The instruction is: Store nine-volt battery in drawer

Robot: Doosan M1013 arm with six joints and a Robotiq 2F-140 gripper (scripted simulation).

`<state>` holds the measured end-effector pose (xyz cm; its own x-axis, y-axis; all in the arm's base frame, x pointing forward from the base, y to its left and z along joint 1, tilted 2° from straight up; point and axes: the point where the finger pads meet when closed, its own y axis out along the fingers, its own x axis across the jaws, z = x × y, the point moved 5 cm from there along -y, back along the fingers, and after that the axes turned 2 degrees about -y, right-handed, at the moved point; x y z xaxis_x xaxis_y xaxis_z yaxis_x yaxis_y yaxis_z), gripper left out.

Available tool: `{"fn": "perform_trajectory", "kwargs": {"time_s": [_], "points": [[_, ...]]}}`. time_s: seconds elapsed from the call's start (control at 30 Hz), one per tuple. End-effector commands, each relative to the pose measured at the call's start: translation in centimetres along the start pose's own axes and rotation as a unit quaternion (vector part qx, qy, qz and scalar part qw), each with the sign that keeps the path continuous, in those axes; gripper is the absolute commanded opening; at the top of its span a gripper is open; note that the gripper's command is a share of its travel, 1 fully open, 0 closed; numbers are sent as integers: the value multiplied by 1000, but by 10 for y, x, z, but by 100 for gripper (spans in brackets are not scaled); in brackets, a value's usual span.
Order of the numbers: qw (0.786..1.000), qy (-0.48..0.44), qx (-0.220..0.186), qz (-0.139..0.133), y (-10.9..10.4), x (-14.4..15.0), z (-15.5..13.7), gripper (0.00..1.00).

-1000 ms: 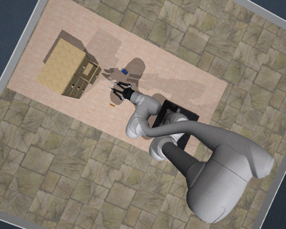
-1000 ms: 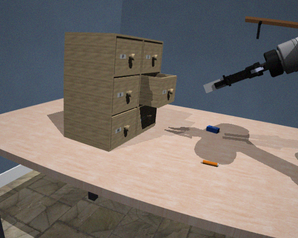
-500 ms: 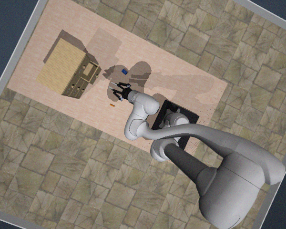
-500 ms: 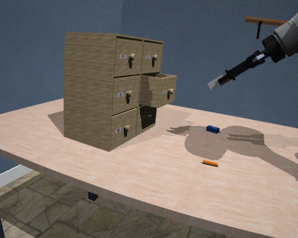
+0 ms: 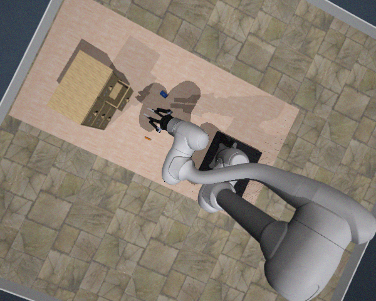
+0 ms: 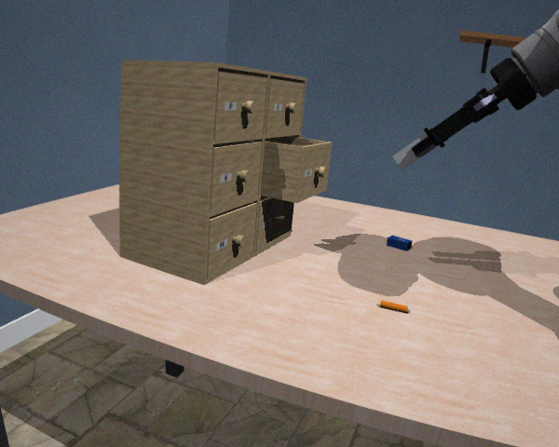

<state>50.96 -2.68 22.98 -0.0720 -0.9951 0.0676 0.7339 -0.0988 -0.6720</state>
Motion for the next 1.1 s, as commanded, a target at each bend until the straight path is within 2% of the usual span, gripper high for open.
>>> {"fn": "perform_trajectory", "kwargs": {"time_s": [0.0,0.07,0.2,0.33,0.57,0.63,0.83,1.07], "points": [[999,-1,-36,15,-8,4,4,20],[999,-1,-36,15,-8,4,4,20],[990,-2,-137,18,-29,5,14,20],[973,-3,-230,21,-48,6,23,20],[938,-5,-346,25,-70,7,34,20],[938,-5,-346,25,-70,7,34,20],[920,-5,-390,26,-78,8,38,20],[917,-5,-397,26,-79,8,38,20]]}}
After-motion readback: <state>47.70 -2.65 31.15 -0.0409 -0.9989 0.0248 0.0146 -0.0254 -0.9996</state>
